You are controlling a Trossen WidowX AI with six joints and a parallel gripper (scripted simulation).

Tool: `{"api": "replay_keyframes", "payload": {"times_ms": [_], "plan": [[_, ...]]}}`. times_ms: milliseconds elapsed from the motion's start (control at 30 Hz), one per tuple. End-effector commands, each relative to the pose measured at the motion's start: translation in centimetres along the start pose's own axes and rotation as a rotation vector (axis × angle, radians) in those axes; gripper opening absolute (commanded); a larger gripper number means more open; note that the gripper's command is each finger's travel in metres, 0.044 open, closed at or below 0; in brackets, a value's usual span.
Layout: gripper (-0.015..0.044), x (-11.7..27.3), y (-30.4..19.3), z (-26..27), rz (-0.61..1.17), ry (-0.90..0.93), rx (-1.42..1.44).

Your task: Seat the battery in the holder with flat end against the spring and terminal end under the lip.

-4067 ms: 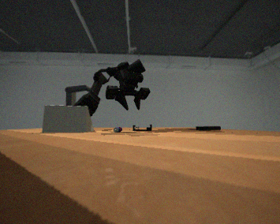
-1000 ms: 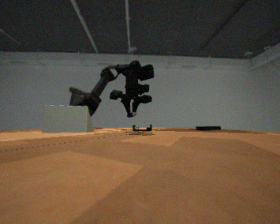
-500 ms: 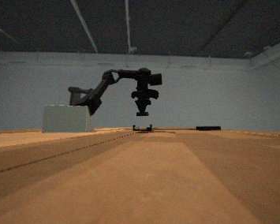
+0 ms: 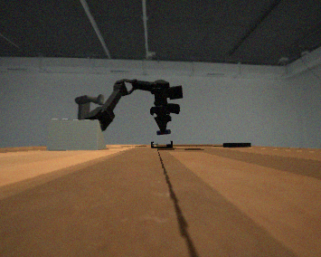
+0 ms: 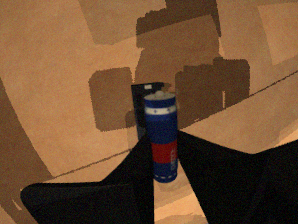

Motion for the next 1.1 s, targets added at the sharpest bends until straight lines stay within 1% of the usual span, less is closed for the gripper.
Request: {"api": "replay_keyframes", "payload": {"times_ms": [0,333,533,1067], "plan": [[0.006,-0.8,-0.2,0.0,-0.053,0.007,-0.006],[0.006,-2.4,-0.6,0.2,-0.161,0.04,-0.012],[0.006,-2.5,-0.7,0.2,-0.173,0.04,-0.014],[0.006,-3.4,-1.4,0.0,-0.271,0.051,-0.016]]}}
Point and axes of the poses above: the point midway between the two fingers, 35 mm back from their tips, its own x axis back along the fingers, its own z axis across the jaws, y = z × x, the point moved 3 cm from there along x, back along the fingers, and after that the axes turned 15 degrees about -x, right-handed, at the moved point
